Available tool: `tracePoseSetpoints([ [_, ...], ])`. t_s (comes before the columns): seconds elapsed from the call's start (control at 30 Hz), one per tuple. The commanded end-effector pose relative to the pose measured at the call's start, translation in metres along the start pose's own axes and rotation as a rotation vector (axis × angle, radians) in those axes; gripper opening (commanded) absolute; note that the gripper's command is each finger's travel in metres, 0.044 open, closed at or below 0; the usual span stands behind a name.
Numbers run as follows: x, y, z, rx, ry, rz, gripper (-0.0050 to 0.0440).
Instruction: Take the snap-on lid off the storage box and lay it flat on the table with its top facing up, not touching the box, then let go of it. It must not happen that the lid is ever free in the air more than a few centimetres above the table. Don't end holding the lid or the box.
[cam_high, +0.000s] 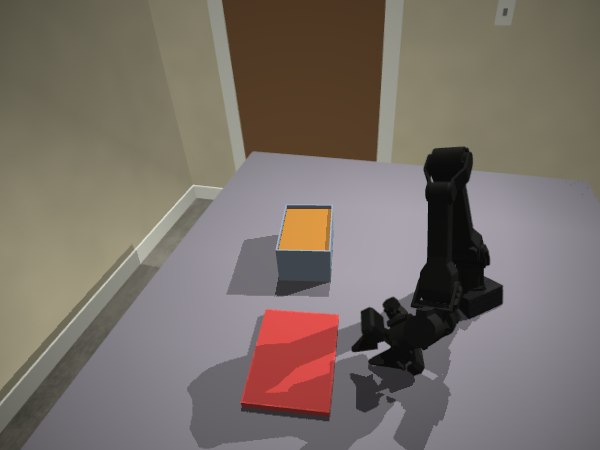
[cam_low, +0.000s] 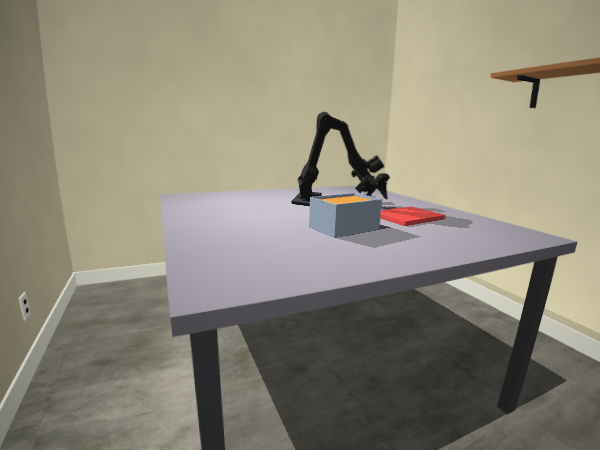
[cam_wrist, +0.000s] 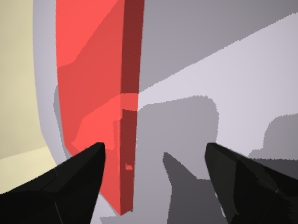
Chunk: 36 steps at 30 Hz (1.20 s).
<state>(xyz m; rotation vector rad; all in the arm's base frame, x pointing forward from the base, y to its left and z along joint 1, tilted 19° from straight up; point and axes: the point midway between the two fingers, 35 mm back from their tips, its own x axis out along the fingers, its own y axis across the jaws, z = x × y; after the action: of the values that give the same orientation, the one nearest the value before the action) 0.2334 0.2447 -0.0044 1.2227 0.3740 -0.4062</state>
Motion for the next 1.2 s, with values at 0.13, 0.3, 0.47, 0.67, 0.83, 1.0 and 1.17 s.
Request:
tracePoseSetpoints([
  [0.13, -0.003, 0.008, 0.0, 0.003, -0.001, 0.001, 0.0275],
  [0.3, -0.007, 0.013, 0.0, 0.003, -0.001, 0.001, 0.0275],
  [0.47, -0.012, 0.018, 0.0, 0.003, -0.001, 0.001, 0.0275],
  [0.67, -0.017, 0.024, 0.0, 0.003, -0.001, 0.001, 0.0275],
  [0.83, -0.021, 0.029, 0.0, 0.003, -0.001, 0.001, 0.0275],
  [1.0, -0.022, 0.025, 0.001, 0.01, -0.001, -0.002, 0.0347],
  [1.17, -0.027, 0.028, 0.001, 0.012, 0.0, -0.002, 0.0419],
])
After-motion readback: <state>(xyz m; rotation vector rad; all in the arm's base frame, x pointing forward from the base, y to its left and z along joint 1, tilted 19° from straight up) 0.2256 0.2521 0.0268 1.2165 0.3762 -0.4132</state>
